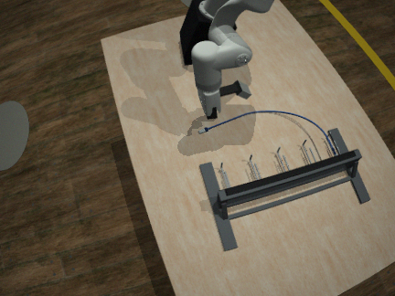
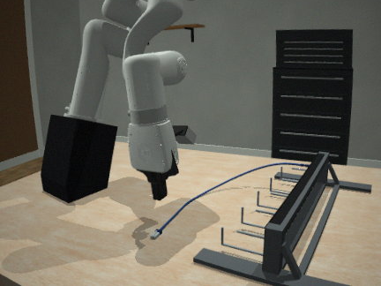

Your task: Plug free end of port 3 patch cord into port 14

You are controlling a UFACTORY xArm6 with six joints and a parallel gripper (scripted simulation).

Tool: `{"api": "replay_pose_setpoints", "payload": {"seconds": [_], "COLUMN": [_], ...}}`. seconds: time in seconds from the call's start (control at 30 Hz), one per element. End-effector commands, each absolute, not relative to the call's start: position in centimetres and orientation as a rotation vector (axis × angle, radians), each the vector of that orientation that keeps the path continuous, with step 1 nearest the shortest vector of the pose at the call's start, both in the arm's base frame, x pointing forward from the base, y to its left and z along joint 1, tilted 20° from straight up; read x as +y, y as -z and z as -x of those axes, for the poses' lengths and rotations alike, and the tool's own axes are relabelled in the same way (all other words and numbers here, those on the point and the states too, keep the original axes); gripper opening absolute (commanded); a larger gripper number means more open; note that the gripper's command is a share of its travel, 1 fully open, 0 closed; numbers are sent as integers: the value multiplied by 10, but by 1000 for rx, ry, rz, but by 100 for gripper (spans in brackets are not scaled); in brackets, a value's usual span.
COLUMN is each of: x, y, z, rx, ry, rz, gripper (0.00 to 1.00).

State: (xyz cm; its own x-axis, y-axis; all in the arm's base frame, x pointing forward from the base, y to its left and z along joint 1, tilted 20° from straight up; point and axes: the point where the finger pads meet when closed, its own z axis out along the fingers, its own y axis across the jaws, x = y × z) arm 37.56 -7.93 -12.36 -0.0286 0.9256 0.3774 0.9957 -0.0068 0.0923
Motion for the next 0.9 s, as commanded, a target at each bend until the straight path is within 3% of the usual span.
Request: {"api": "replay_pose_setpoints", "payload": {"seconds": [0.0, 0.87], "x": [-89, -90], "y": [129, 130], "z": [-377, -377], "rx": [-2214, -2227], "ry": [418, 413], "rz": [1899, 1887], "gripper": [0, 0]}}
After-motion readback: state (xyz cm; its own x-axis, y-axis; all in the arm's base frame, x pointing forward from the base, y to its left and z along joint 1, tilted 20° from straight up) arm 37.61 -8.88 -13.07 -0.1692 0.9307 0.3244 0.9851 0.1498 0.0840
